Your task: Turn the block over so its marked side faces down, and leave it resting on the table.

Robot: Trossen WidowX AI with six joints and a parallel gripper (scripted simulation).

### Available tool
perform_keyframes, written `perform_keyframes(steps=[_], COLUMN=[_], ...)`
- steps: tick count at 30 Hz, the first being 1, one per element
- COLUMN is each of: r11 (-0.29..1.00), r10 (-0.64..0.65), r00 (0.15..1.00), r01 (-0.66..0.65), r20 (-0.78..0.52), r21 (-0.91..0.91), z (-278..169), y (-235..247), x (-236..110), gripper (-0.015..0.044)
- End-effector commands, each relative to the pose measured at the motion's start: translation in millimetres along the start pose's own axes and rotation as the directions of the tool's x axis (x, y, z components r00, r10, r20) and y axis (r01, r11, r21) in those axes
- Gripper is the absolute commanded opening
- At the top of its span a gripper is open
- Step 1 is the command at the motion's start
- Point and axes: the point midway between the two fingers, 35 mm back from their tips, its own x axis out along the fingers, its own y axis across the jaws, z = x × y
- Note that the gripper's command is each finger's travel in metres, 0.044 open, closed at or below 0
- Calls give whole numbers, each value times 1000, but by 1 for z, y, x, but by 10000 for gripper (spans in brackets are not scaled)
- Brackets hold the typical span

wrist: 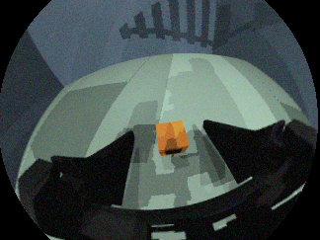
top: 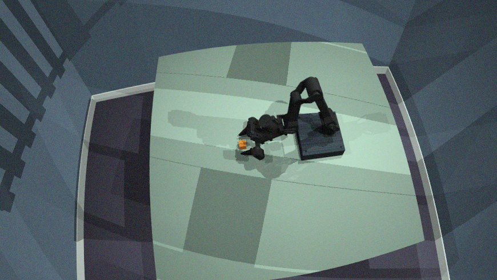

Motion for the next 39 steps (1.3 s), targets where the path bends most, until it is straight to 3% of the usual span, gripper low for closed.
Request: perform_keyframes(steps=[1,8,10,15,33,39], r11=[1000,1000,1000,1000,1000,1000], r10=[-2,-3,-2,-4,-4,-9], r00=[996,937,931,883,878,789], r01=[2,1,1,2,3,9], r20=[-87,-350,-364,-470,-479,-615], r21=[-5,-5,-3,-4,-4,-3], z=[13,40,60,55,55,68], y=[0,0,0,0,0,-1], x=[5,-21,-33,-54,-55,-42], gripper=[440,440,440,440,440,440])
